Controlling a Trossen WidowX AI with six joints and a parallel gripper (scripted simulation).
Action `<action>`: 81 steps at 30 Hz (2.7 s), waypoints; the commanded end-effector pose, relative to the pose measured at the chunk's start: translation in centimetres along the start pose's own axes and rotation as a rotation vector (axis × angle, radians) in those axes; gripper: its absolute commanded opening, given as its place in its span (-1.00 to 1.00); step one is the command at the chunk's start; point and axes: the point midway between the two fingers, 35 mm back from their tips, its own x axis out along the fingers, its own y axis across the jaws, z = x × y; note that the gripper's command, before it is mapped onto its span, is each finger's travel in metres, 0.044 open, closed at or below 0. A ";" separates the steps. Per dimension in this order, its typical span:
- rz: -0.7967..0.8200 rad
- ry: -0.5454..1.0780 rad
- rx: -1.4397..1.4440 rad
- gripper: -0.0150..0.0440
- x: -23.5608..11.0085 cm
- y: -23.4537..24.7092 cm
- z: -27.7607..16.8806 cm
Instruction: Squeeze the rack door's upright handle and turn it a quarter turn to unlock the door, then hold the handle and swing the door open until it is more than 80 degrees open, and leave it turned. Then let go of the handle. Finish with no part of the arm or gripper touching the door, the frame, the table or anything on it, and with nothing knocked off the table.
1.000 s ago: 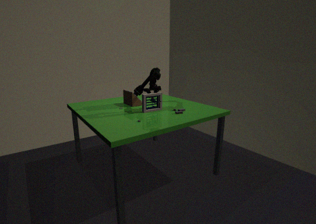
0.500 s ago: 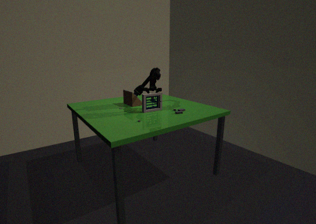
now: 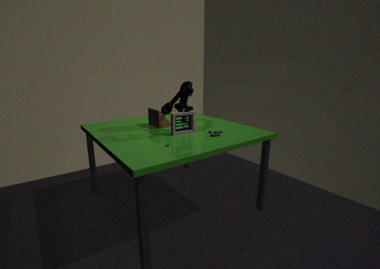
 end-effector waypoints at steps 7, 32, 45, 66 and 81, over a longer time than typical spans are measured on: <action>0.002 0.001 0.312 0.51 0.0 0.1 0.0; 0.002 0.001 0.312 0.01 0.0 0.1 0.0; 0.002 0.001 0.312 -0.28 0.0 0.1 0.0; 0.002 0.000 0.088 -0.42 0.0 -0.8 0.3; 0.001 -0.001 -0.186 -0.42 0.0 -2.5 1.1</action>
